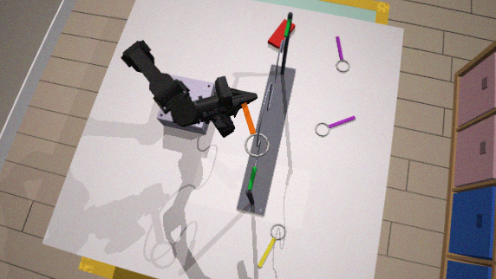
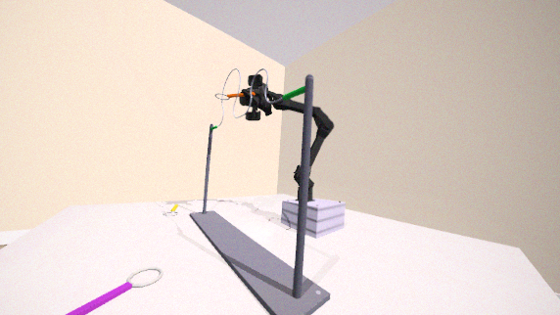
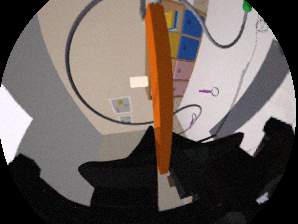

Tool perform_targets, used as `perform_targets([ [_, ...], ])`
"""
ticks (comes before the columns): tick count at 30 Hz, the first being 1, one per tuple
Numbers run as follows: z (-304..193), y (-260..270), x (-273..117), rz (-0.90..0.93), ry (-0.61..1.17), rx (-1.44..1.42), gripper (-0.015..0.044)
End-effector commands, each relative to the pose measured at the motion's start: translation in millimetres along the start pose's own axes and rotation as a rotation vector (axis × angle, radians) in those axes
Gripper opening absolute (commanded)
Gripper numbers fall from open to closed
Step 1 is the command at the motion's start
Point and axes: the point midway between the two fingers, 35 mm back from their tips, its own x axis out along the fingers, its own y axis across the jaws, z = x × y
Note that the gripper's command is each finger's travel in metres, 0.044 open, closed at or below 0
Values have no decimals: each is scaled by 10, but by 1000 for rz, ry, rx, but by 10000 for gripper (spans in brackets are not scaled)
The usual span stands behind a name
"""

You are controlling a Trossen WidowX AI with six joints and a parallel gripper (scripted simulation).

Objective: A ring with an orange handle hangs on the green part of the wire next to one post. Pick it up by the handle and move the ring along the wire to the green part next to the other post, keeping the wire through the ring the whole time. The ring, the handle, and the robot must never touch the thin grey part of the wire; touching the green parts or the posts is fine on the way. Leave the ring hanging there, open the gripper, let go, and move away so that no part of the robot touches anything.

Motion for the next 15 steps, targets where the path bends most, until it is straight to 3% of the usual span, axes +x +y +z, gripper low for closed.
perform_targets([
  [1, 4, -5, 3, -23, -3, -42, -150],
  [15, 9, -59, 3, -122, -14, -191, -150],
])
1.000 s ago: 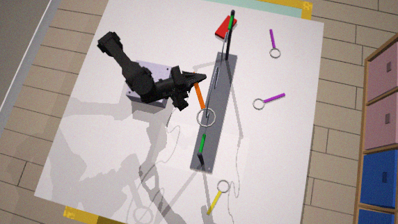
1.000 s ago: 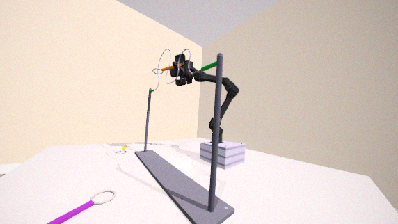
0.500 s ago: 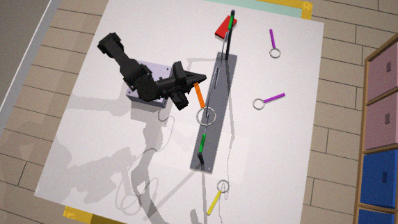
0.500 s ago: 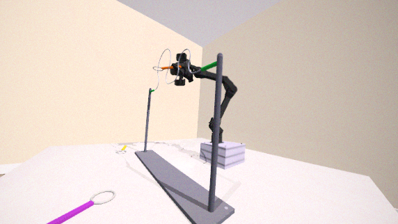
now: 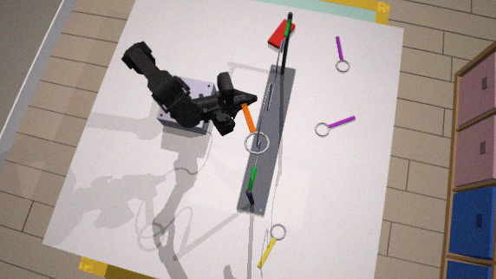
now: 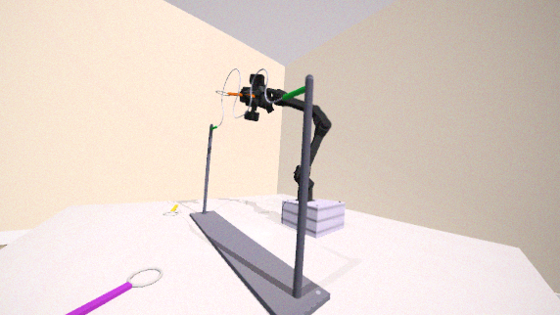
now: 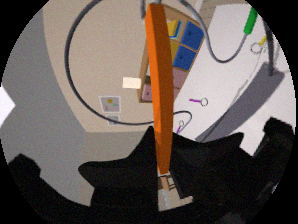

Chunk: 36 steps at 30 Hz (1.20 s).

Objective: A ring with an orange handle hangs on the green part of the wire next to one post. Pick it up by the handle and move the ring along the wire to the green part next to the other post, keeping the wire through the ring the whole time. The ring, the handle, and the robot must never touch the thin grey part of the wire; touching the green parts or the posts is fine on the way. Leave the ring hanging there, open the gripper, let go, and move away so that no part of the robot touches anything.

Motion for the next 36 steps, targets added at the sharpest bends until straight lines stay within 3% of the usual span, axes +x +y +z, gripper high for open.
perform_targets([
  [1, 3, -5, 5, -23, -2, -42, -150],
  [36, 33, -141, -4, -281, -41, -423, -150],
])
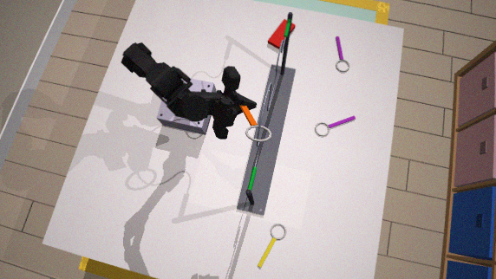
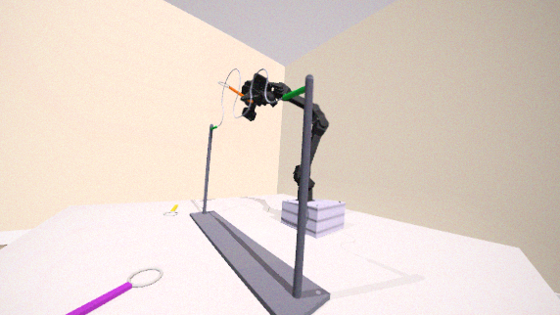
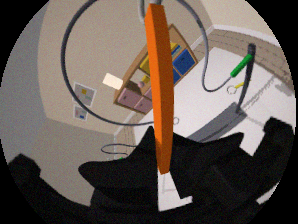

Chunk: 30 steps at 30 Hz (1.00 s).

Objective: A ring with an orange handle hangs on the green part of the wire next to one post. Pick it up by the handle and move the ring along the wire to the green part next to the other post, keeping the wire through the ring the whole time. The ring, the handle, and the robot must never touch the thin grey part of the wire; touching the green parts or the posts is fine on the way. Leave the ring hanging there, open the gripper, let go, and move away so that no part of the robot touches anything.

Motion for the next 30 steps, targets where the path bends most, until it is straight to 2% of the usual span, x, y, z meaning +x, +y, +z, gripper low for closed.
perform_targets([
  [1, 3, 0, -2, -22, -5, -44, -150],
  [30, 26, -113, -2, -213, -46, -352, -150],
])
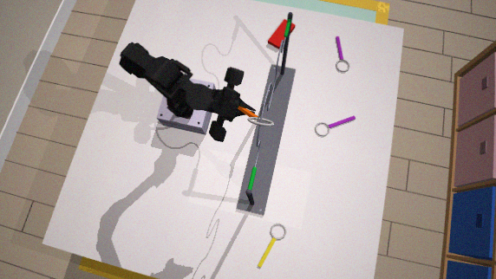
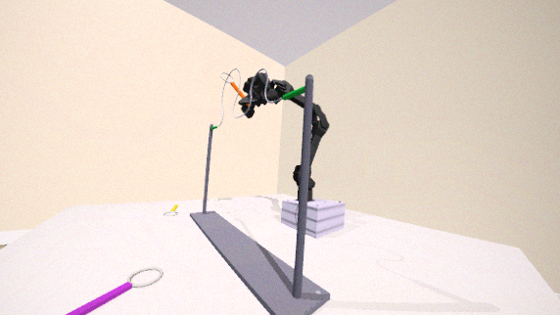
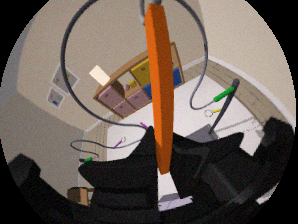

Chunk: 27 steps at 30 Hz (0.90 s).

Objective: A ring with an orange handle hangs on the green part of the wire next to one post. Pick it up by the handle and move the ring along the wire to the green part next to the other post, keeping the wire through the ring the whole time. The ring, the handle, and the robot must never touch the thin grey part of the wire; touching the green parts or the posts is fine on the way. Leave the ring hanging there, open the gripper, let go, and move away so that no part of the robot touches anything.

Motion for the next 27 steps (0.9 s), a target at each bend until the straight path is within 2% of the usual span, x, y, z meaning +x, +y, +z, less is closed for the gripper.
perform_targets([
  [1, 2, -6, 0, -20, -7, -43, -150],
  [27, 21, -108, 3, -184, -46, -320, -150],
])
